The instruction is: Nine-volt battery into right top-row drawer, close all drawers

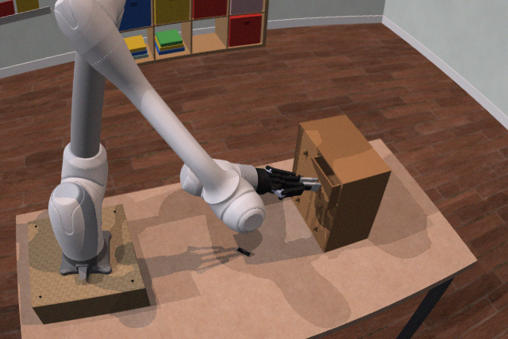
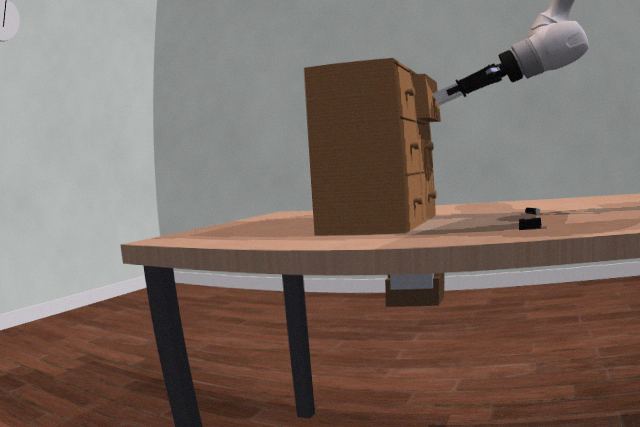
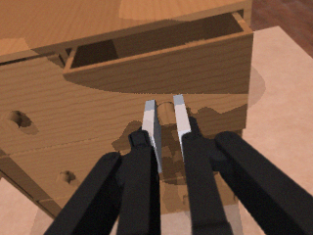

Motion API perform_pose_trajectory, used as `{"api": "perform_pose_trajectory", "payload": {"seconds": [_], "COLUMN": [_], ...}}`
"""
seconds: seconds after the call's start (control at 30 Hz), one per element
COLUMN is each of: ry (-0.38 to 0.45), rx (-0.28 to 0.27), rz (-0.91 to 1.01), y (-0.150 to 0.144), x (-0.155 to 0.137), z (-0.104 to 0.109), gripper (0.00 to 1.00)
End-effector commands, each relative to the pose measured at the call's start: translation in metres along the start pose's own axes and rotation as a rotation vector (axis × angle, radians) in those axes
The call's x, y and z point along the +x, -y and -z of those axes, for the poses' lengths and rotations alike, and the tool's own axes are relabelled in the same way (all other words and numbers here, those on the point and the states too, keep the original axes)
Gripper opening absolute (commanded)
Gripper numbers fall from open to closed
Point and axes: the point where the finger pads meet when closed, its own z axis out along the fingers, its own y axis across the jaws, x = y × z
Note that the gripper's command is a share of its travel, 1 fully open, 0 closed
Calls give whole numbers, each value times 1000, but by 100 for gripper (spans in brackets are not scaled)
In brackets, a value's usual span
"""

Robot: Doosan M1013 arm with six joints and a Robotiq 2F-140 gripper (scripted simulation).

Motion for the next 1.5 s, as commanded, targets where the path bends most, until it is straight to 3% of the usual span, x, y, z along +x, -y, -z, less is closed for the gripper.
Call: {"api": "perform_pose_trajectory", "payload": {"seconds": [0.0,0.57,1.47], "ry": [0,0,0], "rx": [0,0,0], "rz": [0,0,0], "y": [0,0,0], "x": [-2,-9,-13], "z": [5,24,36], "gripper": [8,8,8]}}
